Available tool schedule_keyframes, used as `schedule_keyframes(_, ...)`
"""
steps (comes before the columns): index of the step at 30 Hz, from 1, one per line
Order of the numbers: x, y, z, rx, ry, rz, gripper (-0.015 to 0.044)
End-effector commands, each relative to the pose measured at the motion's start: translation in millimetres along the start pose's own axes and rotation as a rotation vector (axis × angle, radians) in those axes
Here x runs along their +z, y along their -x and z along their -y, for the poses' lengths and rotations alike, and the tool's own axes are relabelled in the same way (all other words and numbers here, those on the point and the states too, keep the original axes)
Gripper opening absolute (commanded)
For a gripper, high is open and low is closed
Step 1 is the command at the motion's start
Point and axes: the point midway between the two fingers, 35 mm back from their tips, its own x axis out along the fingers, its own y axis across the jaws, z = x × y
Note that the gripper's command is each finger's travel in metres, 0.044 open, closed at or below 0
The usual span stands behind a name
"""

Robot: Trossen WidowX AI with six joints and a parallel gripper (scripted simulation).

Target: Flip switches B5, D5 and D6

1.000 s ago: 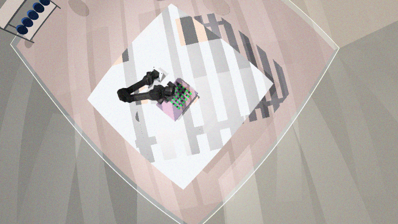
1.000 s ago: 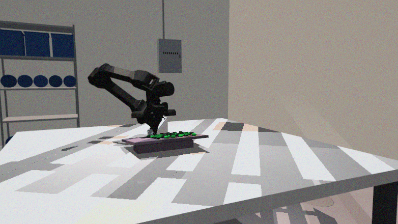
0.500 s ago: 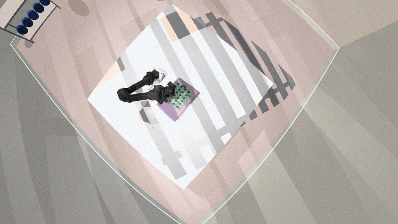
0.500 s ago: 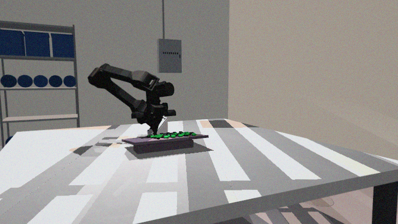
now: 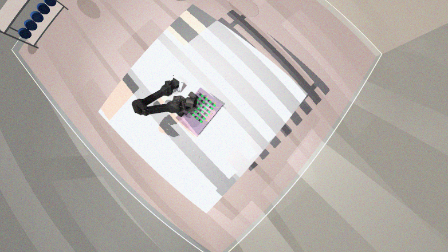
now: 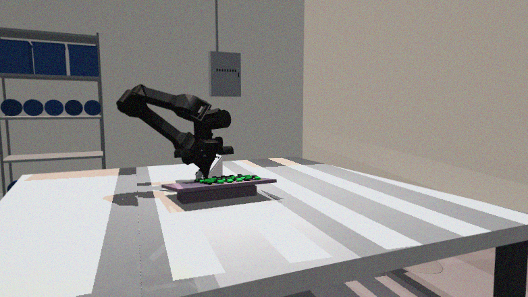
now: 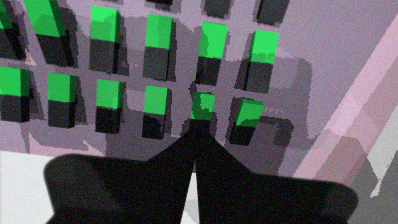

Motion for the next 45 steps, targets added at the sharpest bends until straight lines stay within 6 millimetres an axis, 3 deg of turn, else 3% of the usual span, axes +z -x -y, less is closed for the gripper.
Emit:
schedule_keyframes(1,0.9,-0.2,0.7,-0.003,0.000,0.006,0.0000)
schedule_keyframes(13,0.6,0.4,-0.2,0.001,-0.001,0.000,0.0000)
schedule_keyframes(18,3.5,53.9,-0.9,0.003,0.002,-0.018,0.0000)
schedule_keyframes(20,3.0,62.6,-0.1,-0.001,0.001,-0.021,0.0000)
schedule_keyframes(23,4.1,62.7,1.4,-0.001,0.001,-0.021,0.0000)
schedule_keyframes(28,21.6,62.2,30.6,-0.002,0.001,-0.021,0.0000)
schedule_keyframes(31,21.7,60.3,30.6,-0.002,0.001,-0.022,0.0000)
schedule_keyframes(35,21.9,29.1,31.0,-0.003,0.000,-0.044,0.0000)
schedule_keyframes(45,21.5,15.9,31.4,-0.004,-0.001,-0.045,0.0000)
